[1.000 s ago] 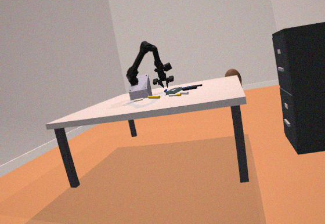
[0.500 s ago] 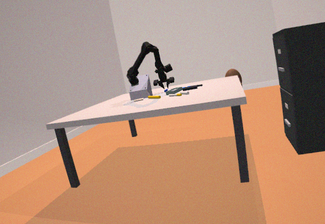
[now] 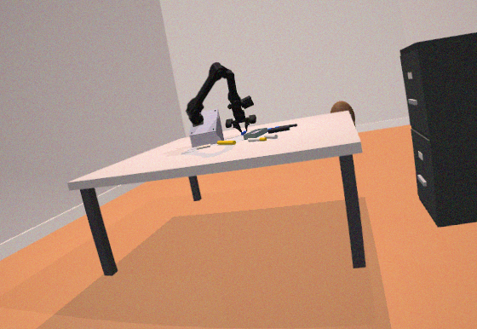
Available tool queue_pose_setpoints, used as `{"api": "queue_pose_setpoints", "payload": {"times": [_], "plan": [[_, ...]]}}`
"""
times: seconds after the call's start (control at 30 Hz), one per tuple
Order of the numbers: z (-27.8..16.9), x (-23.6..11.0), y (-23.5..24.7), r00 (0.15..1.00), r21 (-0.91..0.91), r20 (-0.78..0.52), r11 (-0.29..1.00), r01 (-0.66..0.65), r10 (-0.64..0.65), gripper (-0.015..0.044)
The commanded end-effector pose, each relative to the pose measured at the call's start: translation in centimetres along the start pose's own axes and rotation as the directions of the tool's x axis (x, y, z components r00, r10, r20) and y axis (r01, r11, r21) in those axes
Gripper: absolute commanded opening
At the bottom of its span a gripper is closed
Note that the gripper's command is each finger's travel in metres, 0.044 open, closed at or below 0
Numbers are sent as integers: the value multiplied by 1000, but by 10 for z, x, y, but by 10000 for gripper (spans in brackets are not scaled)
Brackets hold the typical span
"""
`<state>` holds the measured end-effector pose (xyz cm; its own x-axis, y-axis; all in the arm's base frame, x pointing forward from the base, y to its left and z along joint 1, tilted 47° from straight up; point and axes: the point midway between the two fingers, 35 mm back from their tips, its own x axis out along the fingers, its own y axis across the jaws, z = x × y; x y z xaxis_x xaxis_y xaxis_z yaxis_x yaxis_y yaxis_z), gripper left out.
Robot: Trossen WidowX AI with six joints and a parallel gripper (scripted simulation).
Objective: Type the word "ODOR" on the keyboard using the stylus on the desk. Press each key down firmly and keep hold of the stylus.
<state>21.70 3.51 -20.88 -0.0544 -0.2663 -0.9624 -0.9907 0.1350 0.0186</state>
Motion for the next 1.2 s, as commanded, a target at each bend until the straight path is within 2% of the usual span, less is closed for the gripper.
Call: {"api": "queue_pose_setpoints", "payload": {"times": [0.0, 0.13, 0.3, 0.4, 0.67, 0.97, 1.17], "plan": [[-2, 4, 1, 1000, -7, -5, 1000, -1, 1, 150], [-2, 4, 1, 1000, -7, -5, 1000, -1, 1, 150], [-2, 3, 0, 1000, 0, -1, 1000, -1, 1, 19], [-2, 3, 0, 1000, 0, -1, 1000, -1, 1, 0], [0, 0, 0, 1000, 0, -1, 1000, -1, 1, 0], [23, -37, 0, 1000, -1, 2, 1000, -2, 2, 0], [25, -41, 0, 1000, -1, 2, 1000, -2, 2, 0]]}}
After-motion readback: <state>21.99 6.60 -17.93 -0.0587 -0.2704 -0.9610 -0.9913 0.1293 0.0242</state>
